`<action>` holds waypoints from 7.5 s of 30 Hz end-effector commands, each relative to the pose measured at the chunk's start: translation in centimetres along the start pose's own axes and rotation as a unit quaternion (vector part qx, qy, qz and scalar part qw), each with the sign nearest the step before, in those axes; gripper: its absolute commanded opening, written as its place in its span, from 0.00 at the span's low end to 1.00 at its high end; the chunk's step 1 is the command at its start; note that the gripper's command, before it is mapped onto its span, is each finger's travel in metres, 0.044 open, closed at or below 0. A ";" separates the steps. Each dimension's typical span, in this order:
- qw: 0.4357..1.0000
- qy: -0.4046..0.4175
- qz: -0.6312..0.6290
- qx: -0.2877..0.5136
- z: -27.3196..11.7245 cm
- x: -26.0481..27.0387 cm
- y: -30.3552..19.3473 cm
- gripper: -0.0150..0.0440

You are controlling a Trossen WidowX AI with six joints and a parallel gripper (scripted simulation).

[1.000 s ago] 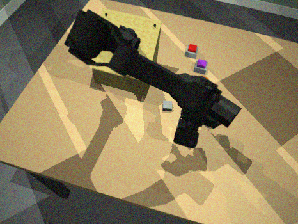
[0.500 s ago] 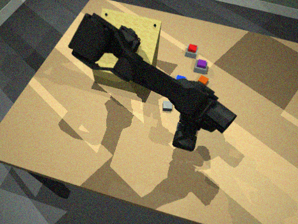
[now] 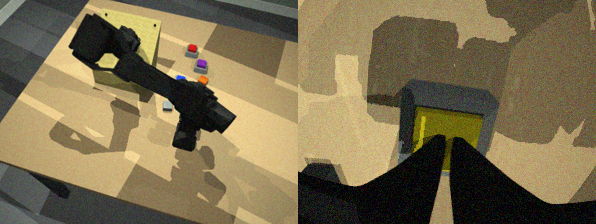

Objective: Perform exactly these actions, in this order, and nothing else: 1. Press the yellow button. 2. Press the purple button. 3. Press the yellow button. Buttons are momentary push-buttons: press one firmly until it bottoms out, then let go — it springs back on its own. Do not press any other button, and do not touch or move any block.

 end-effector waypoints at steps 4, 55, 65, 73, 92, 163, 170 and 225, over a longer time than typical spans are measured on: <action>1.000 0.003 -0.002 0.000 -2.2 0.1 0.0 0.29; 1.000 0.012 -0.002 -0.001 -3.8 32.5 4.4 0.29; 1.000 0.011 -0.002 -0.001 -2.4 32.5 4.5 0.29; 1.000 0.011 -0.002 -0.001 -1.1 32.5 4.4 0.29; 1.000 0.011 -0.002 -0.001 -0.5 32.5 4.4 0.29; 1.000 0.003 -0.003 0.001 -1.3 0.1 0.0 0.29; 1.000 0.003 -0.003 0.001 -0.2 0.1 0.0 0.29; 0.999 0.037 -0.010 -0.001 -10.6 37.2 4.6 0.93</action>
Point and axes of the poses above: the point midway between the two fingers, 35 mm back from their tips, its own z axis out along the fingers, its own x axis across the jaws, y = z × x, the point moved 4 cm from there along -z, back along the fingers, and after that the axes turned 6 degrees about -z, right-handed, at the moved point
